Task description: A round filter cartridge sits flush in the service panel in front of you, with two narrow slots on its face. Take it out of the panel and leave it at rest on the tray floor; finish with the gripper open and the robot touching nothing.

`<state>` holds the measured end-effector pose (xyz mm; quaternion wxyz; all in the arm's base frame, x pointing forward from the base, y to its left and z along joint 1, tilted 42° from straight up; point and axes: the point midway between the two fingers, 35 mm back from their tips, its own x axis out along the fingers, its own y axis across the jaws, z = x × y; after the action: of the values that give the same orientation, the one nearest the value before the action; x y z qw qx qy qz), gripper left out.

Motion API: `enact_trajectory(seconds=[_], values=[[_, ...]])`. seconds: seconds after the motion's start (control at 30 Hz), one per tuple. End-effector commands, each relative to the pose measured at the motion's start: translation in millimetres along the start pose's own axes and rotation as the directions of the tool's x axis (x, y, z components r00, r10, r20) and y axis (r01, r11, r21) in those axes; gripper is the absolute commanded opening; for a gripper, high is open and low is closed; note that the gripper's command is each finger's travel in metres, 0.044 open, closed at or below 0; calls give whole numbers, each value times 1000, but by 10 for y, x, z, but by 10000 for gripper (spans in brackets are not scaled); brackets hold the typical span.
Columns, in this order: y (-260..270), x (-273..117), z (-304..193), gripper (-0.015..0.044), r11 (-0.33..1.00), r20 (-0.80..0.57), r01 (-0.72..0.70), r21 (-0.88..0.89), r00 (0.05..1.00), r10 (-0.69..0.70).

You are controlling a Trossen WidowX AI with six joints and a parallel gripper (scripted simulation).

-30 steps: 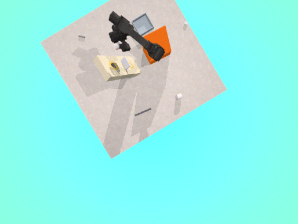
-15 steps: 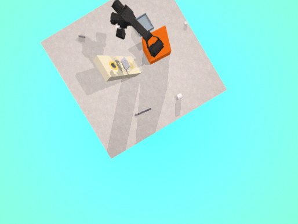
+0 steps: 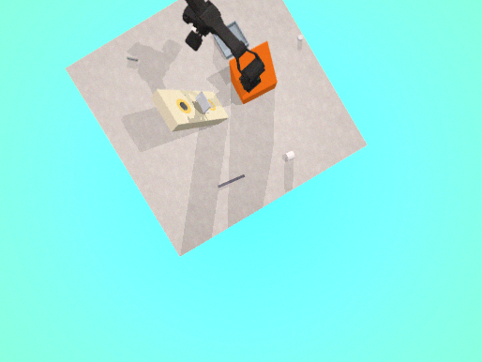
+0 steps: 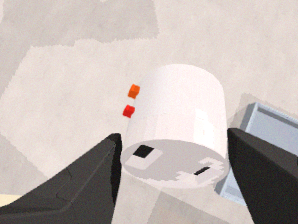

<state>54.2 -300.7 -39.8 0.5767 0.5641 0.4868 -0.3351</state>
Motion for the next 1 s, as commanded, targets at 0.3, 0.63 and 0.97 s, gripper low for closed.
enact_trajectory(seconds=[0.3,0.63,0.97], values=[[-960,478,-377,0,950,-7,162,268,986,-166],[-1552,830,-962,0,831,-67,283,478,956,-287],[-1693,939,-1203,0,776,-98,322,542,942,-322]])
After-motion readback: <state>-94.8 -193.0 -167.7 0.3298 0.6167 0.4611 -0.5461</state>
